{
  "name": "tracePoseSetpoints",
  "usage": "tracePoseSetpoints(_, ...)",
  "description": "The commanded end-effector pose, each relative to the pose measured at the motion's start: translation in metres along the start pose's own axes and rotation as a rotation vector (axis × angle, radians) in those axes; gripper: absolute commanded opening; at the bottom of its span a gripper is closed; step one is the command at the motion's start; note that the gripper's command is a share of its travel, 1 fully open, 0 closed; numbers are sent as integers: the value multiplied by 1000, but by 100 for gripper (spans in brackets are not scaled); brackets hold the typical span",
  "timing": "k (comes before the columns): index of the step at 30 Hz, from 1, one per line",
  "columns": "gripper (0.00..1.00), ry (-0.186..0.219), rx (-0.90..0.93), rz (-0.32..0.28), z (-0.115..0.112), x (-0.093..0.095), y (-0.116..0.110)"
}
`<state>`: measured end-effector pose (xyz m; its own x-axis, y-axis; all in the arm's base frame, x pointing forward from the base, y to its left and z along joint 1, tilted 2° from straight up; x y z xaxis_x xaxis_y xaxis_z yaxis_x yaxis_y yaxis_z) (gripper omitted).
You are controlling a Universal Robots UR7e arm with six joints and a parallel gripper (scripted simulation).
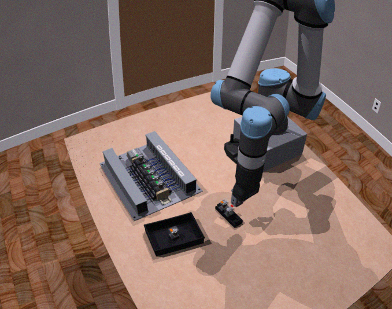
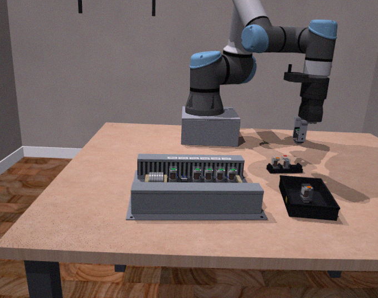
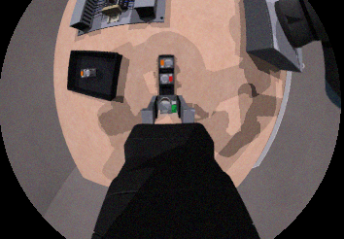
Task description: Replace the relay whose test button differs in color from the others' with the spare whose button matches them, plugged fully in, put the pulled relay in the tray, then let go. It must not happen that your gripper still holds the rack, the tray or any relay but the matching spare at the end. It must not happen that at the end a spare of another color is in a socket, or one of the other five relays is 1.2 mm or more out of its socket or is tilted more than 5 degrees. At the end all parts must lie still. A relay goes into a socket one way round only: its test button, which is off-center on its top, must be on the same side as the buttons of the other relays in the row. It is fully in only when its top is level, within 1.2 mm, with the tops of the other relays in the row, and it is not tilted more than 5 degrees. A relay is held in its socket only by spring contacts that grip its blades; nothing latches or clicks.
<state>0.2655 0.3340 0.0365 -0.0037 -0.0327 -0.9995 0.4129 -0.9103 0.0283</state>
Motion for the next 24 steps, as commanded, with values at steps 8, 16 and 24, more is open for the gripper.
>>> tracePoseSetpoints(8, 0, 1, -46, 0, 0, 0, 0)
tracePoseSetpoints(16, 0, 1, -230, 0, 0, 0, 0)
tracePoseSetpoints(24, 0, 1, -230, 0, 0, 0, 0)
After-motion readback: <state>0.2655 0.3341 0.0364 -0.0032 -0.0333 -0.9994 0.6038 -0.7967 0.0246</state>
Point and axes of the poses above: the point where the finger pads meet when closed, its own x axis out along the fingers, its own z axis across the jaws, y = z × x, the point moved 3 cm from there along -x, back along the fingers, and after that the axes turned 6 degrees about -x, right-handed, at the moved point
